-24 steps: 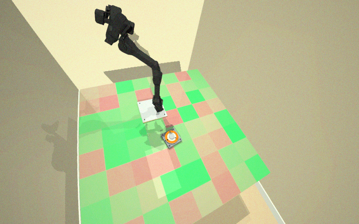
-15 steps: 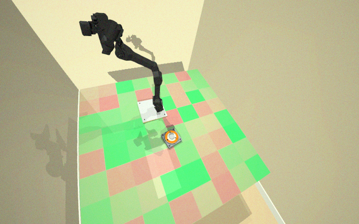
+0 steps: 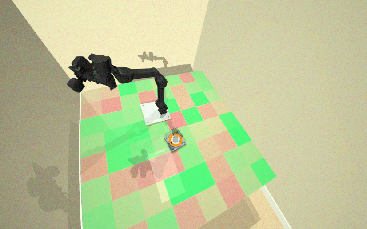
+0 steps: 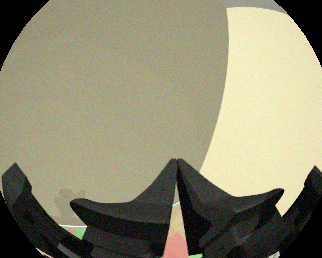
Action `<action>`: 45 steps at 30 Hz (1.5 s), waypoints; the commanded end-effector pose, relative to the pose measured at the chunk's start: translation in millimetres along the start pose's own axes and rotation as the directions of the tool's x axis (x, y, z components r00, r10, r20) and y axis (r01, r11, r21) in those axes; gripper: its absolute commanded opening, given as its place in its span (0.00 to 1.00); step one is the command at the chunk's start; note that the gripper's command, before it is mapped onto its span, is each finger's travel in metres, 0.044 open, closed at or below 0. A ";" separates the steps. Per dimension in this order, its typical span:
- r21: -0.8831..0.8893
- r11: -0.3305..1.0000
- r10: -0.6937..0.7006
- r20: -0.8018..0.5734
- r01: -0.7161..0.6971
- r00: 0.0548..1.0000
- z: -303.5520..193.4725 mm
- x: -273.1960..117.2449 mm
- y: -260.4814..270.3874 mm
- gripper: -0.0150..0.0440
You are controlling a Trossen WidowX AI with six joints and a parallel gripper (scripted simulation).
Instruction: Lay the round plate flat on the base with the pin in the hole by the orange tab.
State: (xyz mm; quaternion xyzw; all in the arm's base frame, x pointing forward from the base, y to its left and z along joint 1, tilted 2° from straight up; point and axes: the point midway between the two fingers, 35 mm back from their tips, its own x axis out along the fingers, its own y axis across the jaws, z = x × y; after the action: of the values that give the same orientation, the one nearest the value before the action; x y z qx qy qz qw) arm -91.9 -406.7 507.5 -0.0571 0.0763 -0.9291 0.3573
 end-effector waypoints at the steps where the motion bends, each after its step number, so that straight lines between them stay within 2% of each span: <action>1: -0.050 0.983 0.172 -0.044 -0.174 0.984 -20.4 -24.4 52.7 0.25; 7: -0.169 0.844 0.494 -0.127 -0.509 0.860 -53.5 -101.7 143.1 0.25; 10: -0.192 0.774 0.579 -0.168 -0.603 0.798 -67.7 -131.2 166.8 0.25; 12: -0.213 0.670 0.673 -0.229 -0.711 0.703 -88.0 -172.4 192.7 0.25; 16: -0.232 0.498 0.769 -0.326 -0.835 0.550 -119.4 -236.0 218.6 0.25; 18: -0.235 0.450 0.786 -0.354 -0.862 0.507 -128.1 -253.3 223.3 0.25; 22: -0.236 0.223 0.819 -0.481 -0.946 0.313 -168.3 -331.7 232.2 0.25; 27: -0.224 0.013 0.787 -0.599 -0.974 0.148 -206.6 -402.2 222.5 0.25; 32: -0.193 -0.249 0.666 -0.745 -0.949 -0.023 -257.5 -485.8 185.0 0.25; 34: -0.181 -0.288 0.635 -0.771 -0.940 -0.046 -266.3 -498.3 176.0 0.25; 38: -0.113 -0.462 0.447 -0.887 -0.880 -0.120 -309.4 -552.0 120.5 0.25; 40: -0.080 -0.526 0.347 -0.929 -0.847 -0.128 -327.8 -570.6 90.1 0.25; 45: -0.036 -0.597 0.204 -0.973 -0.801 -0.109 -351.3 -588.2 42.9 0.25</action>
State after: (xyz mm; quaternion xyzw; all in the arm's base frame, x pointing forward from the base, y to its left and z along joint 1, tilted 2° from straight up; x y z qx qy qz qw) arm 331.1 -35.7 137.8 0.0747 0.6464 -0.0894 0.7540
